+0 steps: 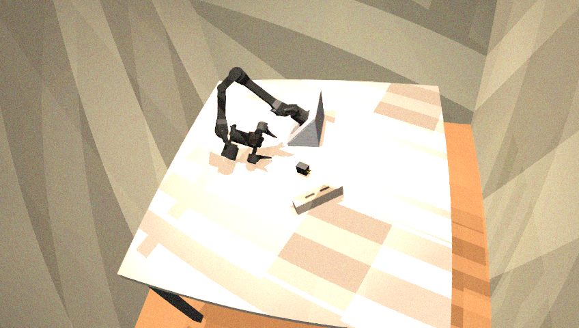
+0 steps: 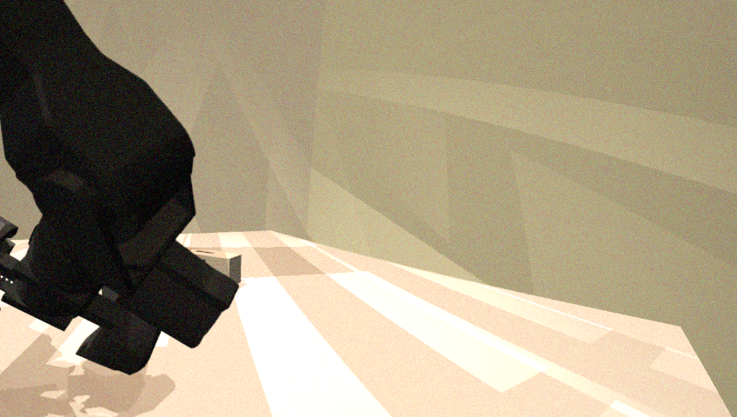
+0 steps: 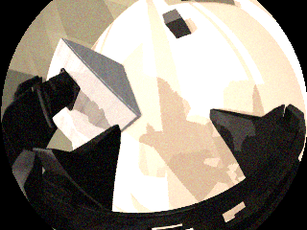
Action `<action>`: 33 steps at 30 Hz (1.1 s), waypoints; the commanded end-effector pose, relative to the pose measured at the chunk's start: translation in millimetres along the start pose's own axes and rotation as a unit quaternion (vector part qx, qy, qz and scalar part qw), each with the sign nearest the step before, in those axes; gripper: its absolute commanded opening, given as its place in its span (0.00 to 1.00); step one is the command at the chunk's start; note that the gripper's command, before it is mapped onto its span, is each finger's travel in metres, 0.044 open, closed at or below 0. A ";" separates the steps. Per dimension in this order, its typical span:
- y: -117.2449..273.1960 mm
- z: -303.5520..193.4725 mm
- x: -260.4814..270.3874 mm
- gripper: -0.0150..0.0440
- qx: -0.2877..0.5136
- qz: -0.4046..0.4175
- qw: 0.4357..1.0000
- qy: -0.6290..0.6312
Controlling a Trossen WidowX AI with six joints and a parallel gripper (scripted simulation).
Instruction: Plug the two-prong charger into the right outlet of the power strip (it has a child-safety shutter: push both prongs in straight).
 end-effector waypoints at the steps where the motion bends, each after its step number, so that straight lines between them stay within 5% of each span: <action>1: -4.7 11.1 -2.8 1.00 0.016 0.004 1.000 0.001; 33: -33.5 92.9 -7.4 1.00 0.146 -0.021 0.989 0.018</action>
Point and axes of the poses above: the point midway between the two fingers, 35 mm back from their tips, its own y axis back along the fingers, its own x axis across the jaws, z = x × y, the point moved 10 cm from there along y, back along the fingers, and after that the axes turned 6 degrees about -y, right-handed, at the moved point
